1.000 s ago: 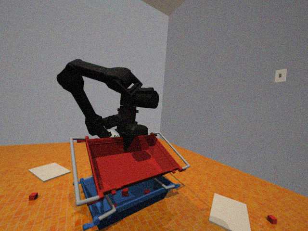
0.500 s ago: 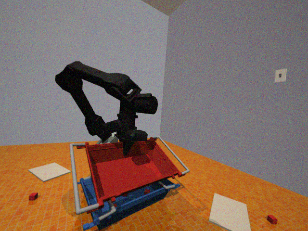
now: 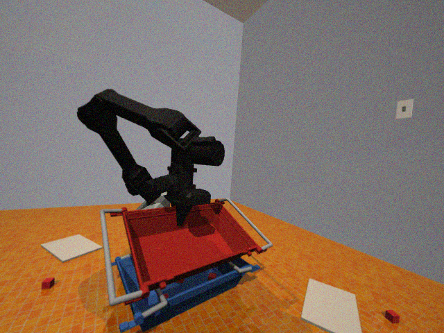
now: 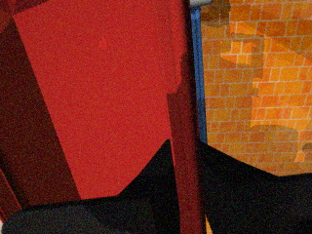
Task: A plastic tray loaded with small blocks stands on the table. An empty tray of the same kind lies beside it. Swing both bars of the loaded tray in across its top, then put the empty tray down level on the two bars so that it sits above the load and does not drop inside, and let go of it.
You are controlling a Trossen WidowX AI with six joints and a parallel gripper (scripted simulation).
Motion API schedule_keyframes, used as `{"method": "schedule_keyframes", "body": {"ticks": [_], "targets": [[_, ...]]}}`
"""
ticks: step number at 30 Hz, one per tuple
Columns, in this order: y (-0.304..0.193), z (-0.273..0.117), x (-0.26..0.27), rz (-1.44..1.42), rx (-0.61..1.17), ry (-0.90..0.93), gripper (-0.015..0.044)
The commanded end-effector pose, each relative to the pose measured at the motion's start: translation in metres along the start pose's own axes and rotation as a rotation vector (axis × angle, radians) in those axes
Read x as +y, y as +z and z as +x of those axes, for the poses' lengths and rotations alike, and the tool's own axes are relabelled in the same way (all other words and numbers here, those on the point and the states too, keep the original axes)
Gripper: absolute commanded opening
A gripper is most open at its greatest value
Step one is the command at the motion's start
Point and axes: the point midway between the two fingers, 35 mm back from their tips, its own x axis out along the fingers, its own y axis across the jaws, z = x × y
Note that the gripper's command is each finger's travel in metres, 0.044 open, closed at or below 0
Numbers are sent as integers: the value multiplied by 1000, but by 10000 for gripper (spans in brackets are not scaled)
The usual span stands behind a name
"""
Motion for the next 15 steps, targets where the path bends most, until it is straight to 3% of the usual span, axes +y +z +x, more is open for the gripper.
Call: {"method": "schedule_keyframes", "body": {"ticks": [1,15], "targets": [[2,5,-5,1,0,-7,0],[2,12,-9,1,0,-7,0]]}}
